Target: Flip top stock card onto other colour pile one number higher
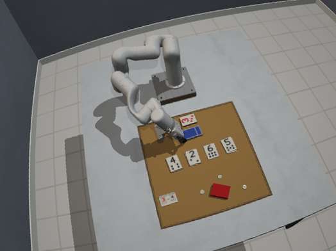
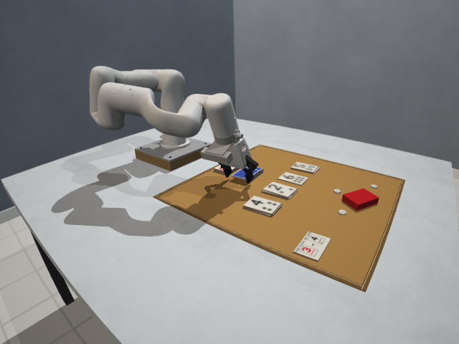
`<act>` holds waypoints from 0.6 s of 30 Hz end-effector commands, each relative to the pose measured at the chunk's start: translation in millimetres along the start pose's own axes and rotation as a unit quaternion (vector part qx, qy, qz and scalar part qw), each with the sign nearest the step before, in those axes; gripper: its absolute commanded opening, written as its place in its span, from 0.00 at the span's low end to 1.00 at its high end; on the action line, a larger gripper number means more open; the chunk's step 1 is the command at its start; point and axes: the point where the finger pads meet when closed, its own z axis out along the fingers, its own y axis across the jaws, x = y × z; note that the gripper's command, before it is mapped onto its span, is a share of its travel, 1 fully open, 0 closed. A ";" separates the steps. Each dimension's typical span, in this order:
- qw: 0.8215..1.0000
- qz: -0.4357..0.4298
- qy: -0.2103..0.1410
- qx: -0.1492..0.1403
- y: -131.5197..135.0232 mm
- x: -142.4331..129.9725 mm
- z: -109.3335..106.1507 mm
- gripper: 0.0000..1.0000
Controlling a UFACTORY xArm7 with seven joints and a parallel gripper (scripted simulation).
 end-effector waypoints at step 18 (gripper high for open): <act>1.000 -0.001 0.001 0.002 -0.9 -0.2 -1.4 0.75</act>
